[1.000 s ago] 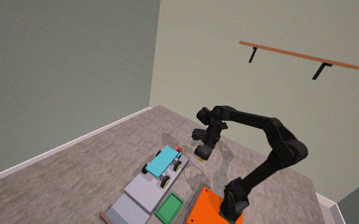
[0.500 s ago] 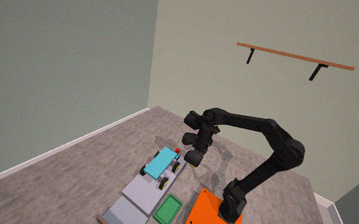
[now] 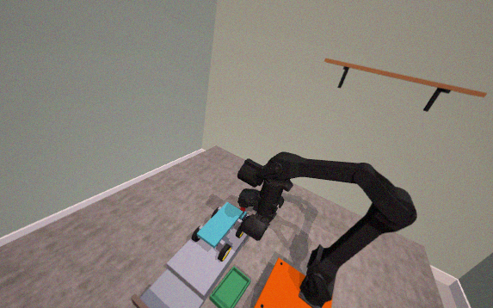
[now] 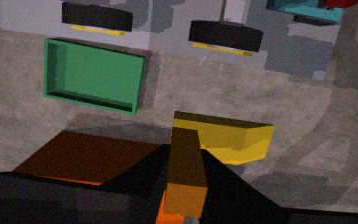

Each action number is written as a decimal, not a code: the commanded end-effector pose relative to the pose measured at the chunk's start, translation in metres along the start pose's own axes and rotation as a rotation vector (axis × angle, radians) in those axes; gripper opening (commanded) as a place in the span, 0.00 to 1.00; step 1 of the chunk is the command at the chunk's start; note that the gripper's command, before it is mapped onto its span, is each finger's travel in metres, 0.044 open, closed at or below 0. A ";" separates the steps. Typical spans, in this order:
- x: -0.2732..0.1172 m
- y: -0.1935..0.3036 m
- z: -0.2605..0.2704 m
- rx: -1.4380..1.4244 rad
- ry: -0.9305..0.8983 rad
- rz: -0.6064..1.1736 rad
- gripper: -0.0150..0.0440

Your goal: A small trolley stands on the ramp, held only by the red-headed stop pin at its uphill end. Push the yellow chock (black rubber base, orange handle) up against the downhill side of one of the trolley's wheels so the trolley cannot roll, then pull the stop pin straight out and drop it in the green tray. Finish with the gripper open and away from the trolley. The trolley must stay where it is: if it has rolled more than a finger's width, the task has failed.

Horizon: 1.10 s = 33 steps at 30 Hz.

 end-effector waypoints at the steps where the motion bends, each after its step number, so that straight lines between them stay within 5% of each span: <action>1: 0.002 -0.002 0.013 0.005 -0.005 0.002 0.25; 33: 0.014 -0.018 0.135 0.005 -0.015 0.001 0.25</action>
Point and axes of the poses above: the point midway between the two fingers, 35 mm back from their tips, its own x axis out along the fingers, its own z axis across the jaws, y = z × x, the point moved 7 cm from there along -x, back along the fingers, and after that the axes turned 1 degree about x, right-handed, at the moved point
